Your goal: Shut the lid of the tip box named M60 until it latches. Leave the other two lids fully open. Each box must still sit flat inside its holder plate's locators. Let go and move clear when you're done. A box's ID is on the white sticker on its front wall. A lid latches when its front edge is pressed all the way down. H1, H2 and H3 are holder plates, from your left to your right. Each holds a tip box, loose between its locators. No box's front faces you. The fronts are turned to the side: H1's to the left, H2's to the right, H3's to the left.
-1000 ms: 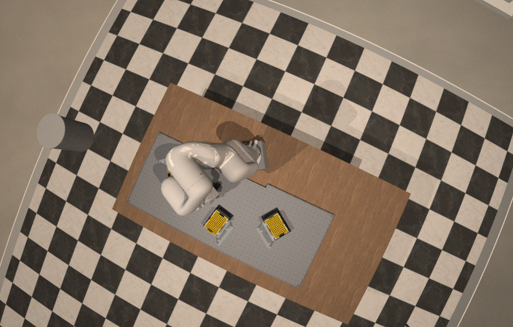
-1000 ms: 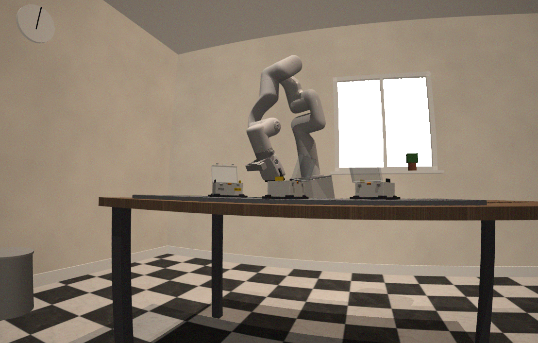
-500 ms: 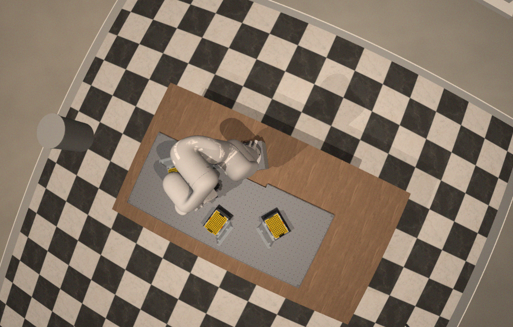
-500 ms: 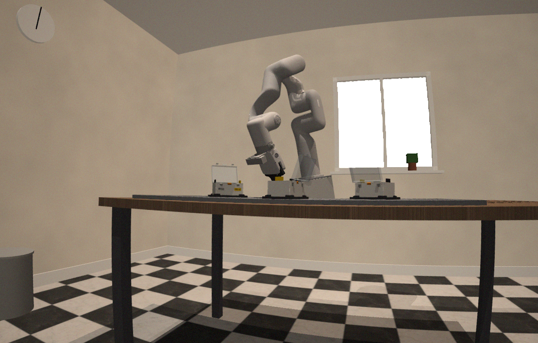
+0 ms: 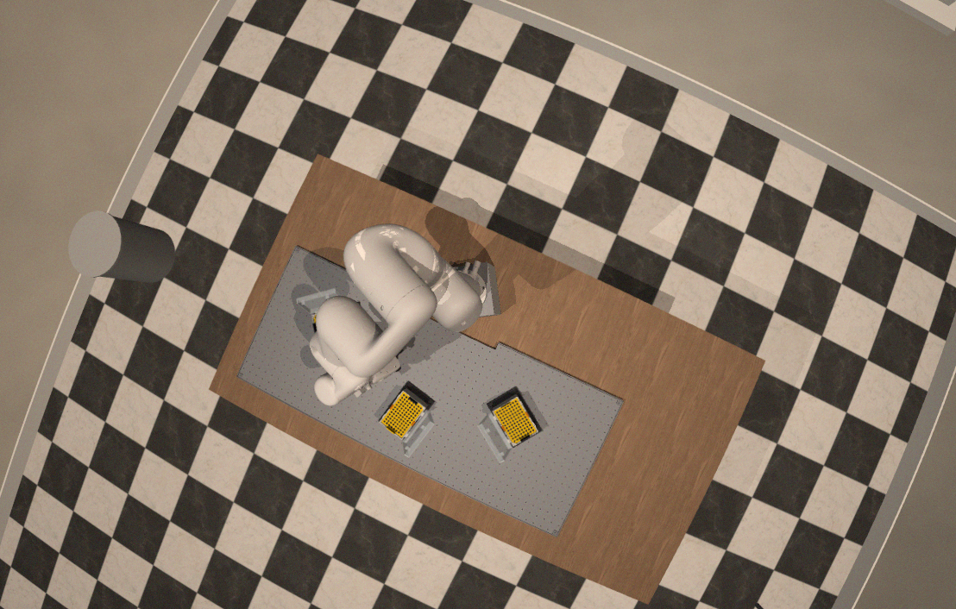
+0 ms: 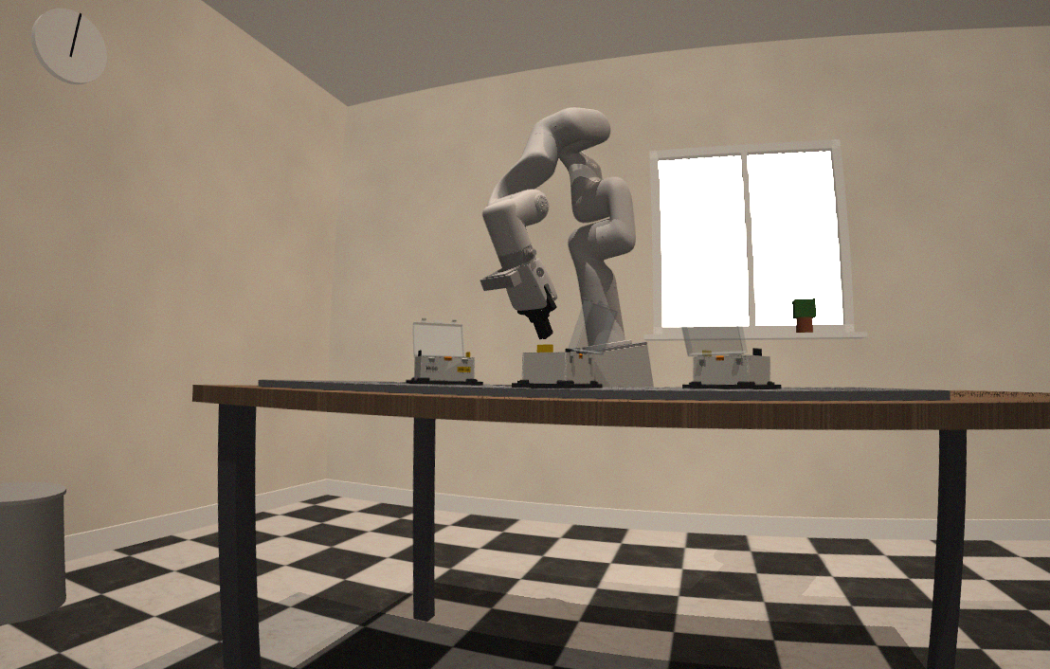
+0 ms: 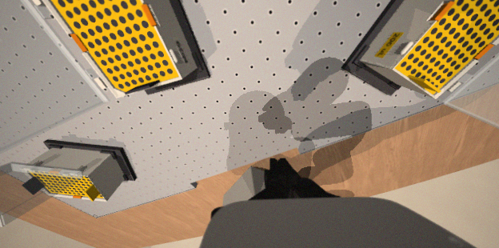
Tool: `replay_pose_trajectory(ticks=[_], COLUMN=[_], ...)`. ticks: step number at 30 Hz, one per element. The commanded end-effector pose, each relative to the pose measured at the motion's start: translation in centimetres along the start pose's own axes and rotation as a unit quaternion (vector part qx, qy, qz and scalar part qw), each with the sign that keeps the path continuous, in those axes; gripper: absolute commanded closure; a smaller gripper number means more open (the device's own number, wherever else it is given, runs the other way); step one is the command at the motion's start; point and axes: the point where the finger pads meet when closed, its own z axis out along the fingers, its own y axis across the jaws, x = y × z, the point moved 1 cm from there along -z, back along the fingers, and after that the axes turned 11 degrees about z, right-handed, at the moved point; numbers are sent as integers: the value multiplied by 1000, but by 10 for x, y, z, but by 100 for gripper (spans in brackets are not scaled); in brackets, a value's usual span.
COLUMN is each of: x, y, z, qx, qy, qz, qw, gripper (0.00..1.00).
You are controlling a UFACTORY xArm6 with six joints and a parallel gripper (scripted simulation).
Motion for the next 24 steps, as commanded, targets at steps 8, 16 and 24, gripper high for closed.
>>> replay_pose_trajectory(ticks=[8, 16, 24], x=[-29, -39, -22], y=[6, 8, 12], z=[-53, -71, -80], qx=[1, 1, -32], qy=[2, 2, 9], qz=[0, 0, -58], qw=[1000, 1000, 998], gripper=[100, 100, 100])
